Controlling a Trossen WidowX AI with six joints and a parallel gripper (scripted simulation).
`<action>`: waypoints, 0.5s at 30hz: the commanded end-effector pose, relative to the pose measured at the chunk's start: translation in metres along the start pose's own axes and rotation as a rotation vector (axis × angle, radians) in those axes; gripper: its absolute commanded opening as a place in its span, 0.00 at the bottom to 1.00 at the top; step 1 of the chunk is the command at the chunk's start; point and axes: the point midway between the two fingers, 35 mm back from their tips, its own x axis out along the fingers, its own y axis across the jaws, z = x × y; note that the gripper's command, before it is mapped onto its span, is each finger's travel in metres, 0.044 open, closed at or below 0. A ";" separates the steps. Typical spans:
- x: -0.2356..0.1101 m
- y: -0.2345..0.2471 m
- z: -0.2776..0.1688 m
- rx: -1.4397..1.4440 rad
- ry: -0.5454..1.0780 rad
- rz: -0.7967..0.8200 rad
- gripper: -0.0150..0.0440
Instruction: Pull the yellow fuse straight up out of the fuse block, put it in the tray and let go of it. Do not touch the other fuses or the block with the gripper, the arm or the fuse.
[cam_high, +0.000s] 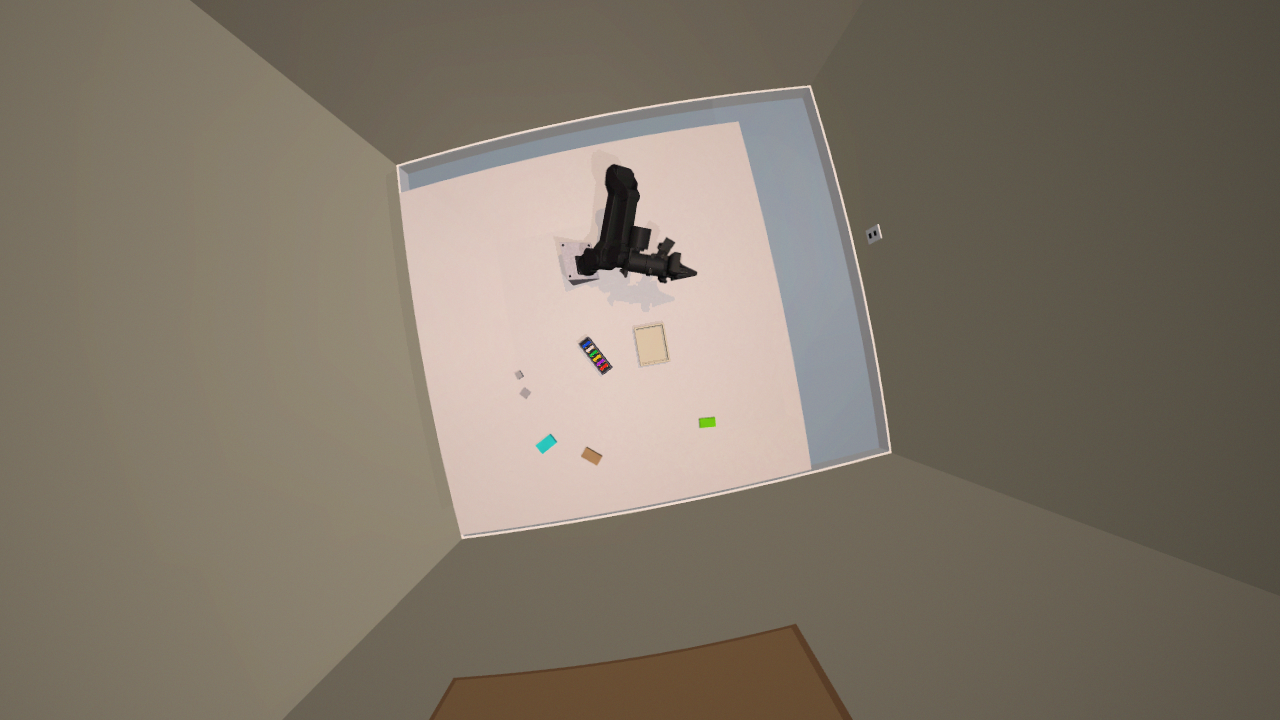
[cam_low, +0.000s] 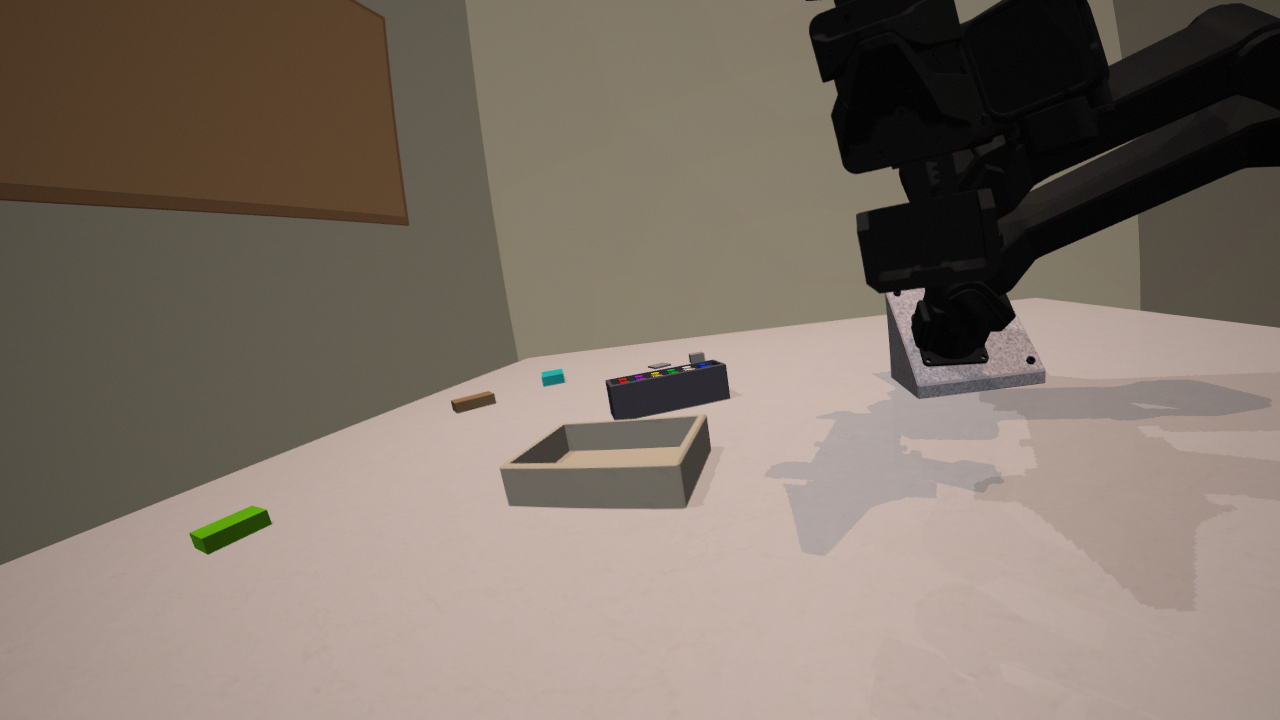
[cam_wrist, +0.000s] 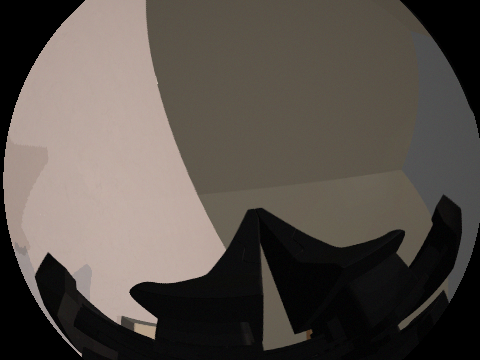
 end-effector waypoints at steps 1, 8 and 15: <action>0.001 -0.001 -0.003 -0.001 0.009 0.001 0.30; 0.012 -0.018 -0.110 -0.018 0.360 0.078 0.37; -0.009 -0.010 -0.201 -0.020 0.642 0.249 0.37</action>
